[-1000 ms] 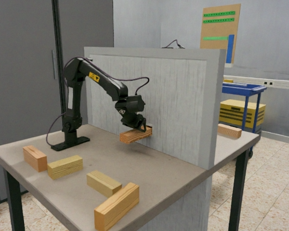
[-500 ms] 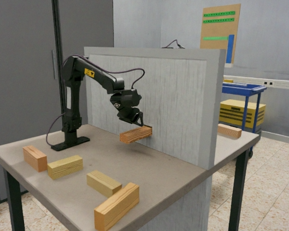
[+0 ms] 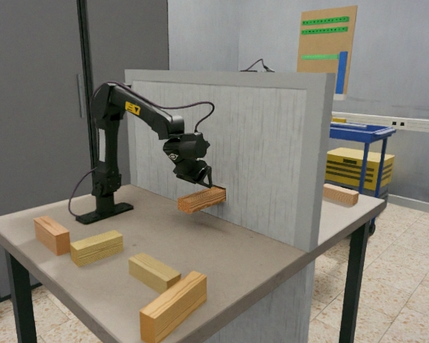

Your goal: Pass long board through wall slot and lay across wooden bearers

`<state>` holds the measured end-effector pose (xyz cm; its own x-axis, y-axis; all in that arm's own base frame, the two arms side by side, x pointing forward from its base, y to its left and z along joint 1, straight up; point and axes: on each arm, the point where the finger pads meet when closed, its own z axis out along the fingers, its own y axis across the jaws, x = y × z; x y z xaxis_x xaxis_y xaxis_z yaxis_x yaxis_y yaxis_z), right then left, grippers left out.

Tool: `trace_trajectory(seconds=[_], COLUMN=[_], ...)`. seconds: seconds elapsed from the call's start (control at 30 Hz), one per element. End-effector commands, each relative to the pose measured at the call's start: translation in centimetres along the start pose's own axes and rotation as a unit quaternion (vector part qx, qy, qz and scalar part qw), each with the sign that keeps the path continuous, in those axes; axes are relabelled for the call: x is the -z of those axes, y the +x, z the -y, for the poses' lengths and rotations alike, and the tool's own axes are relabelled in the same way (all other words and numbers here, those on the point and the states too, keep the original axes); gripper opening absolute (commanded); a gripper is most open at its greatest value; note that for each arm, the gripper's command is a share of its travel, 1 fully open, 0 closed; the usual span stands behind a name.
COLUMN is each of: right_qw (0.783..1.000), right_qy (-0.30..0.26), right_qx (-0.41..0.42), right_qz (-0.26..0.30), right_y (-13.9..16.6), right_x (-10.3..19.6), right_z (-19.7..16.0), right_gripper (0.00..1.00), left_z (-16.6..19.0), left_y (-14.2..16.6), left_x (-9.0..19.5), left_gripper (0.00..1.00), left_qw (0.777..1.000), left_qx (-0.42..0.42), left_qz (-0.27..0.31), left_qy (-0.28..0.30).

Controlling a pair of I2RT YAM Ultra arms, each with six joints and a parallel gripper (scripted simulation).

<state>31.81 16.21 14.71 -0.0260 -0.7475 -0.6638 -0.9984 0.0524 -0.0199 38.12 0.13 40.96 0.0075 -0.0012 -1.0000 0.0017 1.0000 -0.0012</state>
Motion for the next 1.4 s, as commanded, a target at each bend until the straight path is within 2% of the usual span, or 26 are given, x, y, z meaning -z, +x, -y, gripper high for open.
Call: trace_trajectory(seconds=[0.0, 0.73, 0.8, 0.9, 0.93, 1.07, 1.2, 1.23, 1.27, 1.3, 1.37], right_qw=[1.000, 1.000, 1.000, 1.000, 1.000, 0.999, 0.996, 0.996, 0.998, 0.998, 0.999], right_qy=[0.014, 0.014, -0.002, -0.004, 0.001, -0.025, -0.028, -0.051, -0.029, 0.033, 0.022], right_qx=[0.018, 0.018, 0.004, 0.008, 0.019, 0.015, 0.026, 0.015, 0.018, 0.033, 0.011], right_qz=[0.017, 0.017, 0.012, 0.014, 0.017, 0.036, 0.078, 0.074, 0.058, 0.047, 0.047], right_y=[-1.8, -1.8, 0.2, 0.4, 0.2, 2.7, 3.9, 4.8, 5.8, 5.9, 7.3], right_x=[1.2, 1.2, 1.0, 1.6, 2.5, 4.5, 7.8, 5.8, 4.3, 5.9, 5.1], right_z=[0.2, 0.2, 0.6, 0.3, 0.0, -0.6, -1.5, -1.6, -0.5, 1.9, 1.0], right_gripper=[0.72, 0.72, 0.72, 0.72, 0.72, 0.72, 0.72, 0.72, 0.72, 0.72, 0.72], left_z=[0.0, 0.0, 0.0, 0.0, 0.0, 0.0, 0.0, 0.0, 0.0, 0.0, 0.0], left_y=[-1.6, -1.6, -1.6, -1.6, -1.6, -1.6, -1.6, -1.6, -1.6, -1.6, -1.6], left_x=[0.7, 0.7, 0.7, 0.7, 0.7, 0.7, 0.7, 0.7, 0.7, 0.7, 0.7], left_gripper=[1.00, 1.00, 1.00, 1.00, 1.00, 1.00, 1.00, 1.00, 1.00, 1.00, 1.00], left_qw=[1.000, 1.000, 1.000, 1.000, 1.000, 1.000, 1.000, 1.000, 1.000, 1.000, 1.000], left_qx=[0.001, 0.001, 0.001, 0.001, 0.001, 0.001, 0.001, 0.001, 0.001, 0.001, 0.001], left_qz=[0.026, 0.026, 0.026, 0.026, 0.026, 0.026, 0.026, 0.026, 0.026, 0.026, 0.026], left_qy=[-0.002, -0.002, -0.002, -0.002, -0.002, -0.002, -0.002, -0.002, -0.002, -0.002, -0.002])
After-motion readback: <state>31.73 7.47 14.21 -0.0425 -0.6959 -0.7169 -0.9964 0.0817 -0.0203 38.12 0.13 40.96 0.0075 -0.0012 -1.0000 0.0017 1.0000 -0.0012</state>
